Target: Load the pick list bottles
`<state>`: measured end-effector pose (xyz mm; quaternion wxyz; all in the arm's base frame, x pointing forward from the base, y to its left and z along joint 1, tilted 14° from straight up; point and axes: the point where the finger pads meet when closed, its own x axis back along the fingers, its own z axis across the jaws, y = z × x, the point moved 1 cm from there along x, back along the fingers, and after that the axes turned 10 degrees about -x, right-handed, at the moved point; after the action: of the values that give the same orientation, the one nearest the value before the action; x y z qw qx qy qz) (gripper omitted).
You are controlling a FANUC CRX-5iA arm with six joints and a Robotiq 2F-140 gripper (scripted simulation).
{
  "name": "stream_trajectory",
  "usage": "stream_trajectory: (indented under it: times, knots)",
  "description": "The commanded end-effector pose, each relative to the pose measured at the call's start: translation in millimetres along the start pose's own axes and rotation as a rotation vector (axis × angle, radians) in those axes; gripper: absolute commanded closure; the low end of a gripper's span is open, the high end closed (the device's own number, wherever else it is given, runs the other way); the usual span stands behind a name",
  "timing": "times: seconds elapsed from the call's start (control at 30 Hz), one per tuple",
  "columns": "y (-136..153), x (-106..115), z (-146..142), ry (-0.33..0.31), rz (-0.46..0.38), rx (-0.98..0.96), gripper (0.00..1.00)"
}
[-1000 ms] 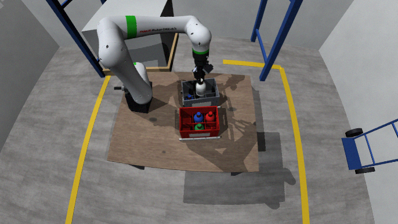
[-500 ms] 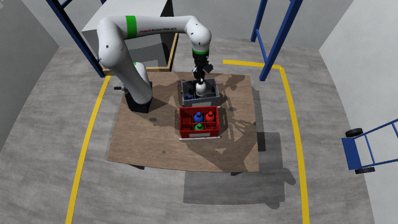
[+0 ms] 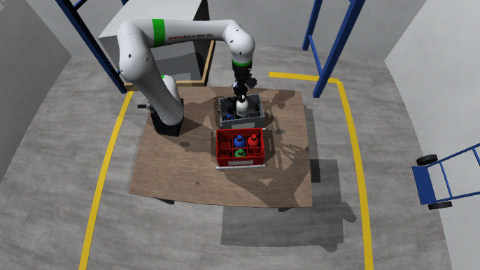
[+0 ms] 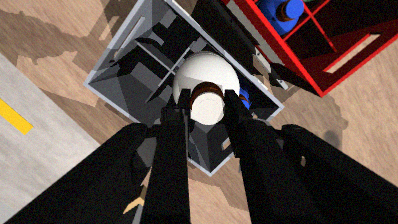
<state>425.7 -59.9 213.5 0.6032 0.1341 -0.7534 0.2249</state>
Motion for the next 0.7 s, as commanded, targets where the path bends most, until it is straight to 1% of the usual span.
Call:
stream_trajectory:
  times: [0.0,0.67]
  knots:
    - [0,-2,0,-0.001,0.001,0.000,0.90]
    - [0,-20,0,-0.001,0.001,0.000,0.90]
